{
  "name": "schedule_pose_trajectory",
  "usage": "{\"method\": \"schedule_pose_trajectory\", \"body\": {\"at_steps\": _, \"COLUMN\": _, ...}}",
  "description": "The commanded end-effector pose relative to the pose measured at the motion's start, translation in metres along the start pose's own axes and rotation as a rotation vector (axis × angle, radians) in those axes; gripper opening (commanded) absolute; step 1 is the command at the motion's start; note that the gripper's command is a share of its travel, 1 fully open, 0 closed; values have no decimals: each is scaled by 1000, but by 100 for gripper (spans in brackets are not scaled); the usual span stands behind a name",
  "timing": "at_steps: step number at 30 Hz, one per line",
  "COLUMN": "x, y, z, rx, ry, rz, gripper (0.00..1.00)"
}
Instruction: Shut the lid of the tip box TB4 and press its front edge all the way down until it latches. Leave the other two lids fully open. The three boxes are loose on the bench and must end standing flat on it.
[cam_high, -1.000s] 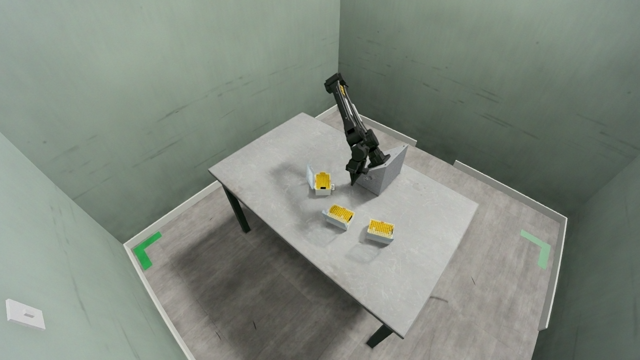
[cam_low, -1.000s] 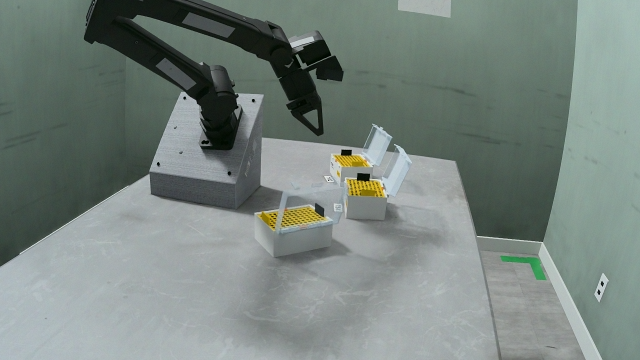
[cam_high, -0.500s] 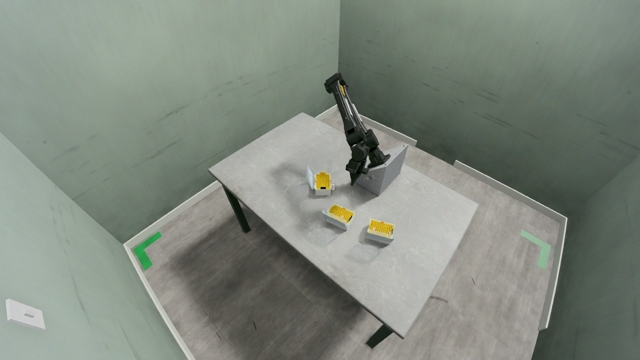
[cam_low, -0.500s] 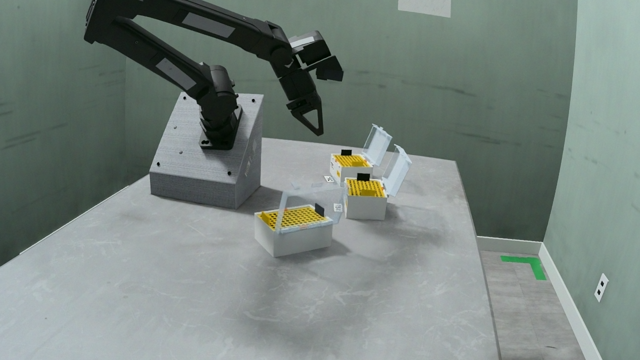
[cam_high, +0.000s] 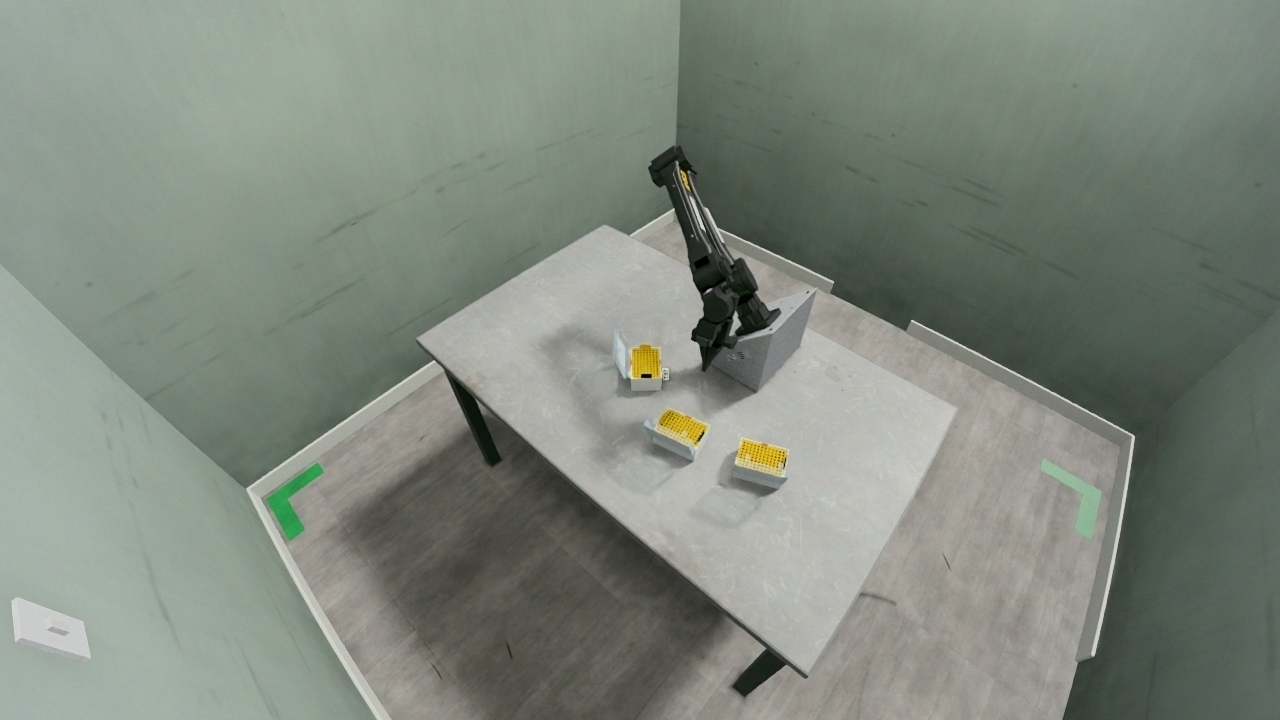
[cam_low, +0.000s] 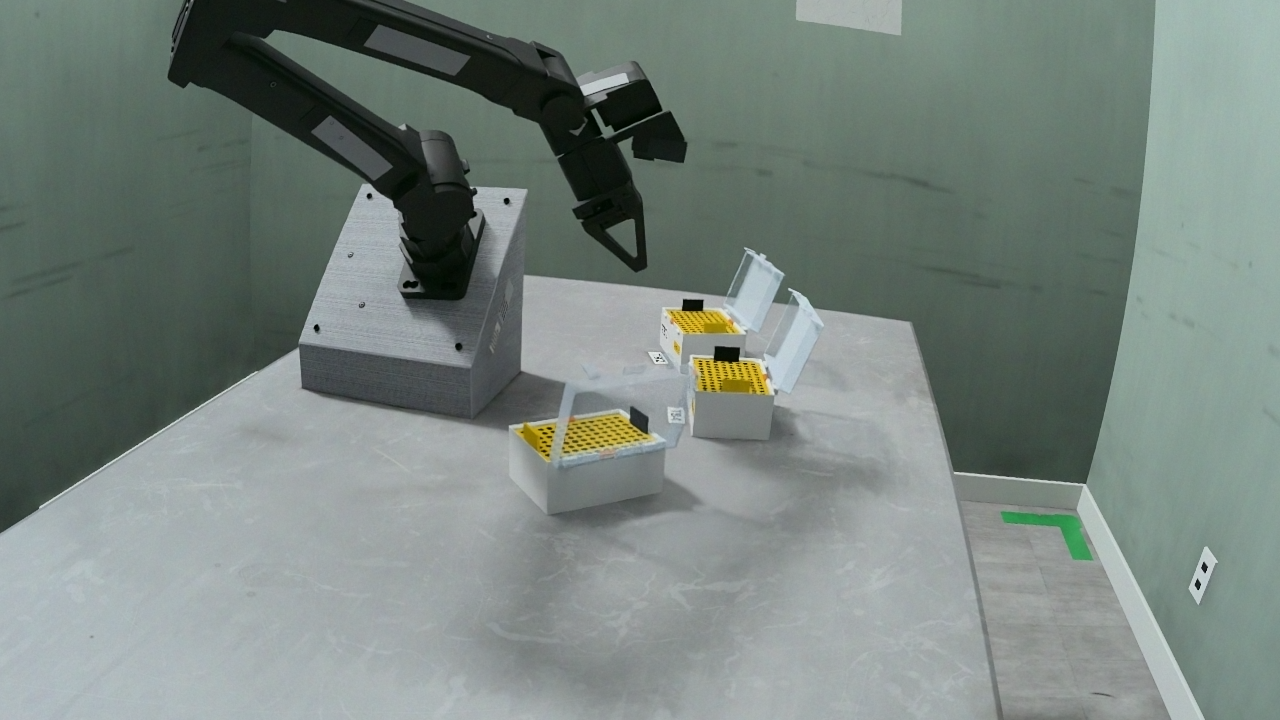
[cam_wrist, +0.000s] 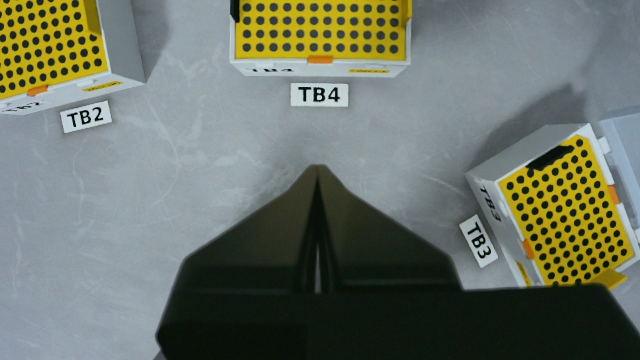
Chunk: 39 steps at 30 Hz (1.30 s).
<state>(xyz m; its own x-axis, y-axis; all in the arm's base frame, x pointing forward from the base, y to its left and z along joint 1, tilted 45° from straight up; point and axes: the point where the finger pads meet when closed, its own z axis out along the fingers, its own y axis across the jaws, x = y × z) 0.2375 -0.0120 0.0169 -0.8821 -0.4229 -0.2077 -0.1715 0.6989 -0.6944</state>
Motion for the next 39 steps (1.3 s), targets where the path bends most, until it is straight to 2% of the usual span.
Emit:
{"method": "schedule_pose_trajectory", "body": {"at_steps": 1, "x": -43, "y": -3, "z": -12, "rx": -5, "ry": -72, "rz": 49, "gripper": 0}}
{"method": "schedule_pose_trajectory", "body": {"at_steps": 13, "x": -43, "y": -3, "z": -12, "rx": -5, "ry": -72, "rz": 49, "gripper": 0}}
{"method": "schedule_pose_trajectory", "body": {"at_steps": 14, "x": -39, "y": -7, "z": -5, "rx": -2, "ry": -2, "rz": 56, "gripper": 0}}
{"method": "schedule_pose_trajectory", "body": {"at_steps": 16, "x": -39, "y": -7, "z": -5, "rx": -2, "ry": -2, "rz": 56, "gripper": 0}}
{"method": "schedule_pose_trajectory", "body": {"at_steps": 31, "x": -98, "y": -7, "z": 39, "rx": -5, "ry": 496, "rz": 50, "gripper": 0}}
{"method": "schedule_pose_trajectory", "body": {"at_steps": 33, "x": -98, "y": -7, "z": 39, "rx": -5, "ry": 496, "rz": 50, "gripper": 0}}
{"method": "schedule_pose_trajectory", "body": {"at_steps": 39, "x": -124, "y": -9, "z": 54, "rx": 1, "ry": 494, "rz": 48, "gripper": 0}}
